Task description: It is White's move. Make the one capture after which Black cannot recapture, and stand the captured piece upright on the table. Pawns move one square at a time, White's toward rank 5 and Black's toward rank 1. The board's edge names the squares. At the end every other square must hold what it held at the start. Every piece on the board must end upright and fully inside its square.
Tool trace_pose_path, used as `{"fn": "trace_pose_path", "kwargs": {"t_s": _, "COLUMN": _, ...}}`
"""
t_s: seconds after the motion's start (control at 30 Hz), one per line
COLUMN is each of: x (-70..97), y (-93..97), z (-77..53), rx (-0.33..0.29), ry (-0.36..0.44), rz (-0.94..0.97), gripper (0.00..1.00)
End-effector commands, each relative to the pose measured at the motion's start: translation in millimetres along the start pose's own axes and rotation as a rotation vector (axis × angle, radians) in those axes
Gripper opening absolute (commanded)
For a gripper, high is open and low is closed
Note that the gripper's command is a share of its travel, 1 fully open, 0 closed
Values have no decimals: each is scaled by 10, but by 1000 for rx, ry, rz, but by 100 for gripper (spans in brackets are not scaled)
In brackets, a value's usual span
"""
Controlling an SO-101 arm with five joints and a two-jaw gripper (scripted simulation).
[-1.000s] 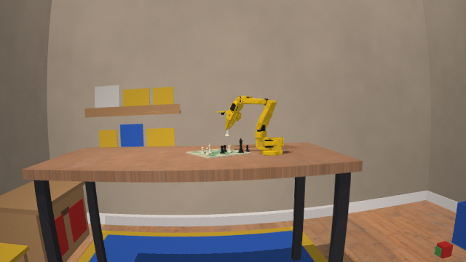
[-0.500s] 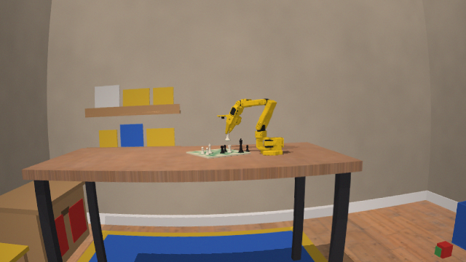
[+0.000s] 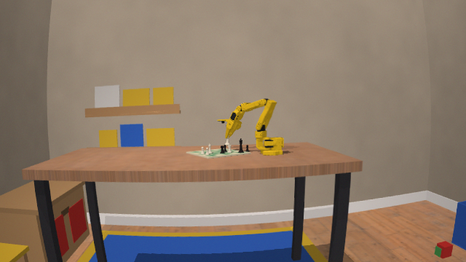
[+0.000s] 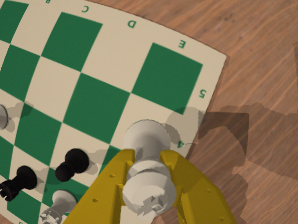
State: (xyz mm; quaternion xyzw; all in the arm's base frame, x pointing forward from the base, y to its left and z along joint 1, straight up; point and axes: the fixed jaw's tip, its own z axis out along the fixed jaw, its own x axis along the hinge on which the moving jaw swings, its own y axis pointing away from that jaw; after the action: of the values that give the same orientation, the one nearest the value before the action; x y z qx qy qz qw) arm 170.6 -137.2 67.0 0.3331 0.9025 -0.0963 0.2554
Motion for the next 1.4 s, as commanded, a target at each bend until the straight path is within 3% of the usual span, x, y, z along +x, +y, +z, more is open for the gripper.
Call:
{"fn": "trace_pose_path", "kwargs": {"t_s": 0.0, "x": 46, "y": -10, "z": 71, "rx": 2, "ry": 6, "rz": -3, "gripper": 0}}
{"fn": "trace_pose_path", "kwargs": {"t_s": 1.37, "x": 125, "y": -3, "z": 198, "rx": 0, "ry": 6, "rz": -5, "gripper": 0}}
